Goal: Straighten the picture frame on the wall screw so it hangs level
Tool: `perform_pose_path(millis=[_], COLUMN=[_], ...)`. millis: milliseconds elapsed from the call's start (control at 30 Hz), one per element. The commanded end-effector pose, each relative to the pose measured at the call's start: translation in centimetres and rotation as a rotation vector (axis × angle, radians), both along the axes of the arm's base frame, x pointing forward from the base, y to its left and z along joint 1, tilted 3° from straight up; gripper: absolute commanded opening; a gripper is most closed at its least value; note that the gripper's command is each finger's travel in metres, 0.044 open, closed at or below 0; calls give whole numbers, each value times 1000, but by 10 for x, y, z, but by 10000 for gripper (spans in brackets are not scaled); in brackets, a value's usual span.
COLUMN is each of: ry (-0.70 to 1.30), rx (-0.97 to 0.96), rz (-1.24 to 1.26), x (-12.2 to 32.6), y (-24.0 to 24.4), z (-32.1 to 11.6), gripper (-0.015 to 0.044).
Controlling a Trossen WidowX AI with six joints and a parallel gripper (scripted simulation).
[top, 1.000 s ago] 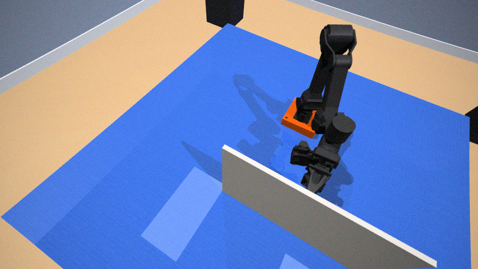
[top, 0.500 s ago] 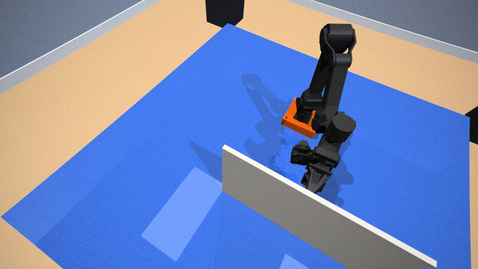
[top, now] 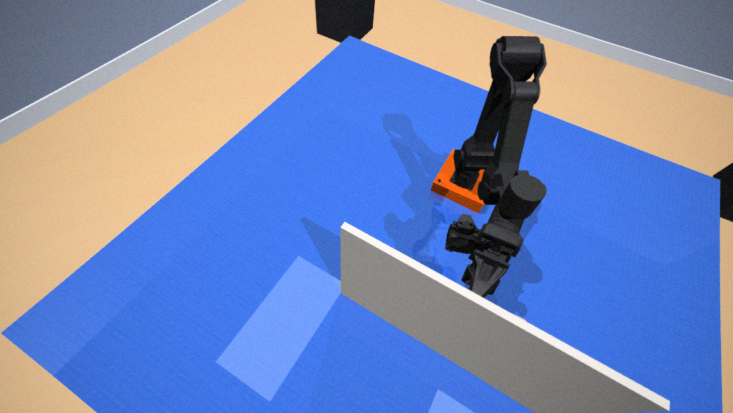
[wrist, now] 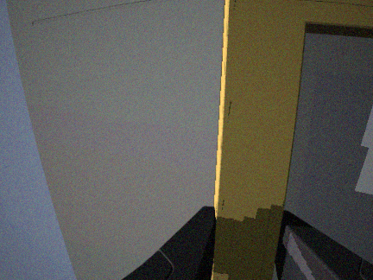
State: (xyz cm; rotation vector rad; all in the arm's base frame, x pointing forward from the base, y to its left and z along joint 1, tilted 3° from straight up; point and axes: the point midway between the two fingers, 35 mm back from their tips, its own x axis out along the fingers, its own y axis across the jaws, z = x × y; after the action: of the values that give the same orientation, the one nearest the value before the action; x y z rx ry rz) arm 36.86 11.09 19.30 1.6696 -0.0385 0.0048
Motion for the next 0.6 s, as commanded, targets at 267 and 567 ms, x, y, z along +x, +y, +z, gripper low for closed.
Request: perform_pose_path(millis=[267,567], ry=[-8,-8], rx=[7,7], rz=[1,1], x=[0,0], y=[1,2], z=[2,3], gripper=[0,0])
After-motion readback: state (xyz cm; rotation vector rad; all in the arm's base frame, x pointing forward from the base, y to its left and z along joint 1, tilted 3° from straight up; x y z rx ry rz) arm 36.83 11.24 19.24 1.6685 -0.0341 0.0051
